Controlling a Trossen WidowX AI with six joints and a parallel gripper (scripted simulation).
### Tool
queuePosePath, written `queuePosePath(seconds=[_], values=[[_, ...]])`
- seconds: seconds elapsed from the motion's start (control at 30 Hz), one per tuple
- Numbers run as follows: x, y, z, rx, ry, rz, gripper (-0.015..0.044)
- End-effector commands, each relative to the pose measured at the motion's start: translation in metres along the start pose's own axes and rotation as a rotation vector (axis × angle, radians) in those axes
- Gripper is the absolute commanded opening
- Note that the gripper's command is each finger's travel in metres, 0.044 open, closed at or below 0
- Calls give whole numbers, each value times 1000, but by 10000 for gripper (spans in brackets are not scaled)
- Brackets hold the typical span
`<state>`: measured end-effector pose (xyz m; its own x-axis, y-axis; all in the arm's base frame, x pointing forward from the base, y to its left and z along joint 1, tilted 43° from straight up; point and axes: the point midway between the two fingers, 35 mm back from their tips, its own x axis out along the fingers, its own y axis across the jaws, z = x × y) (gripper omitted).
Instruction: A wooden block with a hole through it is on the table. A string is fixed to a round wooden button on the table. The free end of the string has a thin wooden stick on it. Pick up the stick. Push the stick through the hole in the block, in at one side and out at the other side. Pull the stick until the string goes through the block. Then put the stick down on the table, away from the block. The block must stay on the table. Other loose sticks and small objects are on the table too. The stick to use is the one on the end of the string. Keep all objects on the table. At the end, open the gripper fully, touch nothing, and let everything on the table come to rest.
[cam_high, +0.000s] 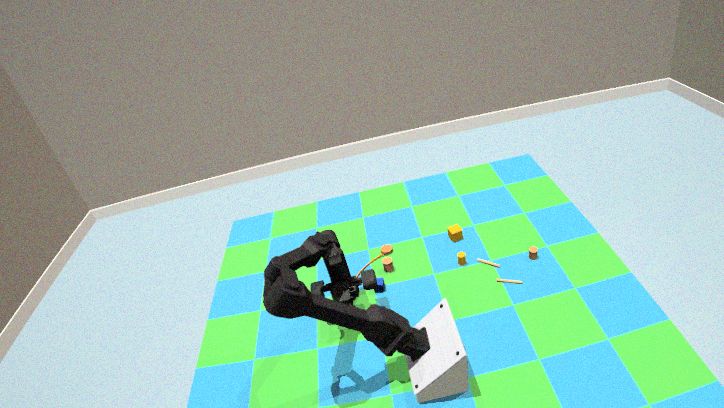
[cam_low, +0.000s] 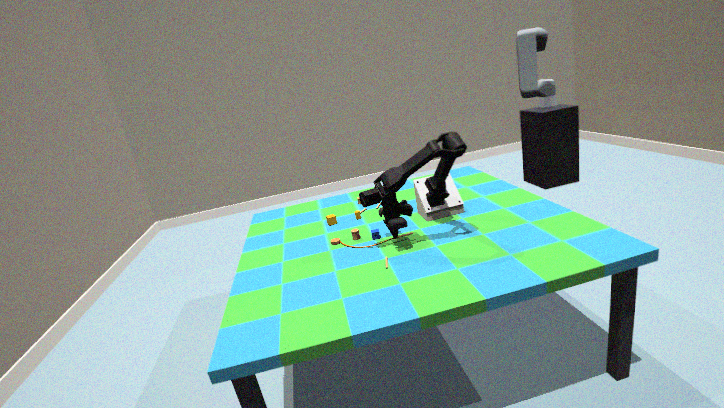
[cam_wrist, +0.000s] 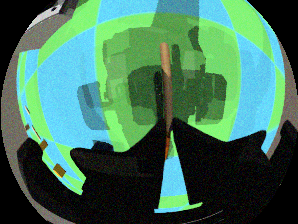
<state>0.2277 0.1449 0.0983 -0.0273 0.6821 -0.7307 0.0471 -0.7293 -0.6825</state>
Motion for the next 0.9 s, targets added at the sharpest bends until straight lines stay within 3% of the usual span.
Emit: queuePosePath(seconds=[0.0, 0.87], values=[[-7, -2, -2, -7, 8, -4, 0], [-40, -2, 0, -6, 7, -6, 0]])
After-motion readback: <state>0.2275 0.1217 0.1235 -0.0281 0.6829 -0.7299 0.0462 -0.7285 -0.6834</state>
